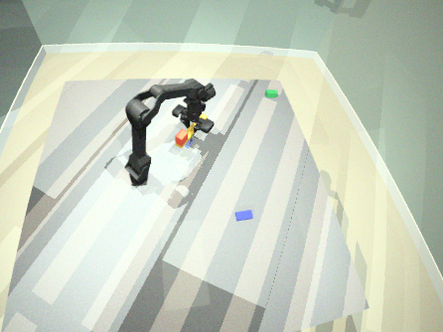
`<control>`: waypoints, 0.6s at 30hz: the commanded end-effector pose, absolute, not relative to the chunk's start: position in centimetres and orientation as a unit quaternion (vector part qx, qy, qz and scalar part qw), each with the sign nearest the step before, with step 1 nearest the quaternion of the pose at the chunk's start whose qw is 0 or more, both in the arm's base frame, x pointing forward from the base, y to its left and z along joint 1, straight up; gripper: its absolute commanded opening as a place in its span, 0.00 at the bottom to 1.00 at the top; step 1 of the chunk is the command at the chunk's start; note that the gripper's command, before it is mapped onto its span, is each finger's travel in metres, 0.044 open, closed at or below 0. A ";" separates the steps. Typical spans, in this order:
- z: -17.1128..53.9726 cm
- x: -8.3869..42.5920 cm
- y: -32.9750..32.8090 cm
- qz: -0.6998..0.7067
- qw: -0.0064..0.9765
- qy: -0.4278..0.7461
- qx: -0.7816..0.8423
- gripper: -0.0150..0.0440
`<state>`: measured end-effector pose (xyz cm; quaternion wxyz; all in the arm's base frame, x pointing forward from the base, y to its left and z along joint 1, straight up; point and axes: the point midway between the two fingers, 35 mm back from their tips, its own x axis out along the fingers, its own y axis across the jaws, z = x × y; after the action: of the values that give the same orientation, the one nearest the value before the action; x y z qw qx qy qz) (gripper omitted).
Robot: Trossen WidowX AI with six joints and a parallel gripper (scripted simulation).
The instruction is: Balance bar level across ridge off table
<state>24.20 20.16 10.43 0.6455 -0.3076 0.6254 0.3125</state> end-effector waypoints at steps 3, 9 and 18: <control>10.4 24.2 20.2 0.312 0.645 0.626 -0.308 0.30; 10.4 24.2 20.2 0.312 0.645 0.626 -0.308 0.54; 10.4 24.2 20.2 0.312 0.645 0.626 -0.308 0.54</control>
<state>24.20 20.16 10.43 0.6455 -0.3076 0.6254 0.3125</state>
